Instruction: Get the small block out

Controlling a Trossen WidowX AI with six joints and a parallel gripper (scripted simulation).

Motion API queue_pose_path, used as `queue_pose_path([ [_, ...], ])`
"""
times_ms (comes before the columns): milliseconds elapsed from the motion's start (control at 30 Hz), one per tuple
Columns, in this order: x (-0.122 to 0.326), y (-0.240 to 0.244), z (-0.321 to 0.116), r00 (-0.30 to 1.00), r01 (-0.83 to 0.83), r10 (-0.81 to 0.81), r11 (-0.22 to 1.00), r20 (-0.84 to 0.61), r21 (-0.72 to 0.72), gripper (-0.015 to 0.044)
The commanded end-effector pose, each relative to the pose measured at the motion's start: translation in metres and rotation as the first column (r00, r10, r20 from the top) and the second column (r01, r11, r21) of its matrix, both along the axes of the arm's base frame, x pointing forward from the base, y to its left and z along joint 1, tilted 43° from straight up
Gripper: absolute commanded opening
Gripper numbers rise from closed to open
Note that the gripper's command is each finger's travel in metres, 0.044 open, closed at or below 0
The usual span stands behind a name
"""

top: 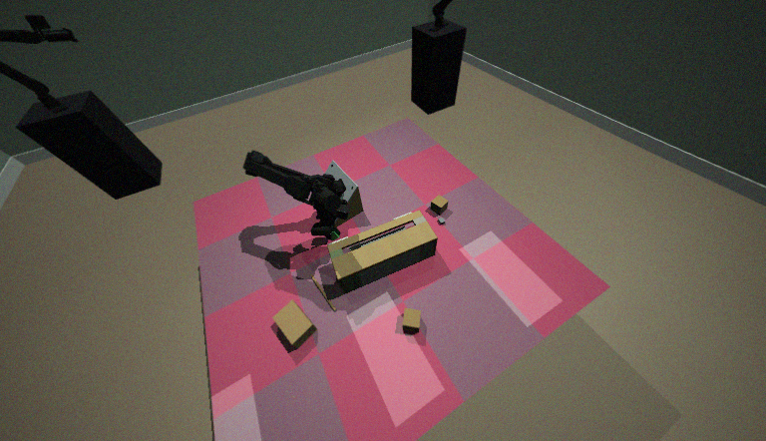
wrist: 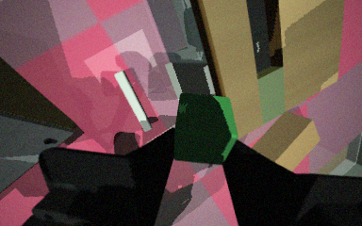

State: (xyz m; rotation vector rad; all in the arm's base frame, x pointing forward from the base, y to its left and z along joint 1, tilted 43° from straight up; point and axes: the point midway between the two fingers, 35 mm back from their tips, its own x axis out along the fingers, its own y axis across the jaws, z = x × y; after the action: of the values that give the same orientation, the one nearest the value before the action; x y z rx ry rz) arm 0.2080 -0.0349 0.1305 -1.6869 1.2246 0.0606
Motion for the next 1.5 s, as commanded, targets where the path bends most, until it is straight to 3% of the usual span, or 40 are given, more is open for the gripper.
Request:
queue_pose_path([
  [0,0.002,0.003,0.006,0.988,-0.11,0.098,0.989,-0.118,-0.096,0.0],
  [467,0.003,0.01,0.018,0.815,-0.458,0.27,0.842,-0.512,-0.285,0.0],
  [900,0.004,0.016,0.029,0.517,-0.749,0.241,0.592,-0.821,-0.298,0.0],
  [1200,0.005,0.021,0.036,0.295,-0.886,0.128,0.409,-0.947,-0.221,0.0],
  [1467,0.005,0.021,0.036,0.29,-0.888,0.125,0.405,-0.949,-0.218,0.0],
])
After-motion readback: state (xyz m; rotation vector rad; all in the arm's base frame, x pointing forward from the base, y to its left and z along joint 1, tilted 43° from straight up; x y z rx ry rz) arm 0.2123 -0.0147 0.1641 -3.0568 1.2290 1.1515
